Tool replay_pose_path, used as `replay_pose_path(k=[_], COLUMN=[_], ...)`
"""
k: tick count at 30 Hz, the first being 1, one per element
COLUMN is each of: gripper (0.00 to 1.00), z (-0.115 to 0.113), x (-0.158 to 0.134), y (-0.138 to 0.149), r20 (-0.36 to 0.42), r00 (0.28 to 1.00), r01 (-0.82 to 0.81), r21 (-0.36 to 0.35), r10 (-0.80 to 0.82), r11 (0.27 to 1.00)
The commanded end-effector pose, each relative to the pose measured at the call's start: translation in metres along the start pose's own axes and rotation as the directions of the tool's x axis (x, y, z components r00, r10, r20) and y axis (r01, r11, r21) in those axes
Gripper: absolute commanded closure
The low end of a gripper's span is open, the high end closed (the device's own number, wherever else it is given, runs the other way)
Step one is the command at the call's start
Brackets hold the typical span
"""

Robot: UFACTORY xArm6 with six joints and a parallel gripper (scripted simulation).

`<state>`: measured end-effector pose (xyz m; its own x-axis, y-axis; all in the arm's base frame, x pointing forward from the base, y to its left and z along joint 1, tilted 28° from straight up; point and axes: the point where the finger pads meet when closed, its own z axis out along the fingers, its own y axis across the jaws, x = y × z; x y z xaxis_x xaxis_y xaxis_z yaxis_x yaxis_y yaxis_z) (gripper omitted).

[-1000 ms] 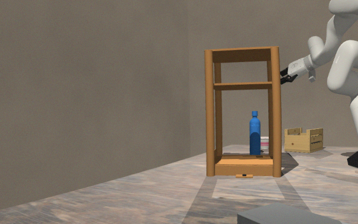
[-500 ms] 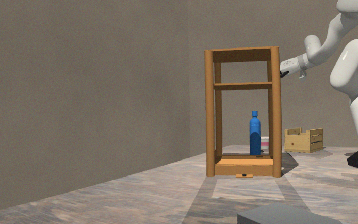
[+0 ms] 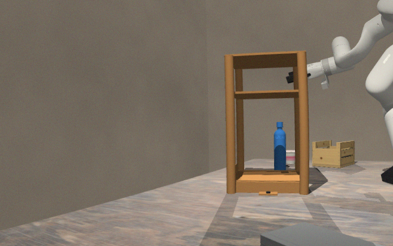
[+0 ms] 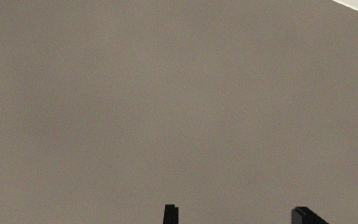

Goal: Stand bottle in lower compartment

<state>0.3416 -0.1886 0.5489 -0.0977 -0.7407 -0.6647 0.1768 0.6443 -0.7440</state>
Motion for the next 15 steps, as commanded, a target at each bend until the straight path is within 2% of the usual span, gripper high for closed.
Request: replay_pose_path(k=[1,15], gripper=[0.29,0.29], z=[0.003,0.010], x=[-0.009,-0.041], y=[0.007,0.044], r20=[0.021,0.101], r00=[0.999,0.983], r01=[-0.026,-0.143], r21=[-0.010,-0.092], r10=[0.026,0.152], r11=[1.000,0.986])
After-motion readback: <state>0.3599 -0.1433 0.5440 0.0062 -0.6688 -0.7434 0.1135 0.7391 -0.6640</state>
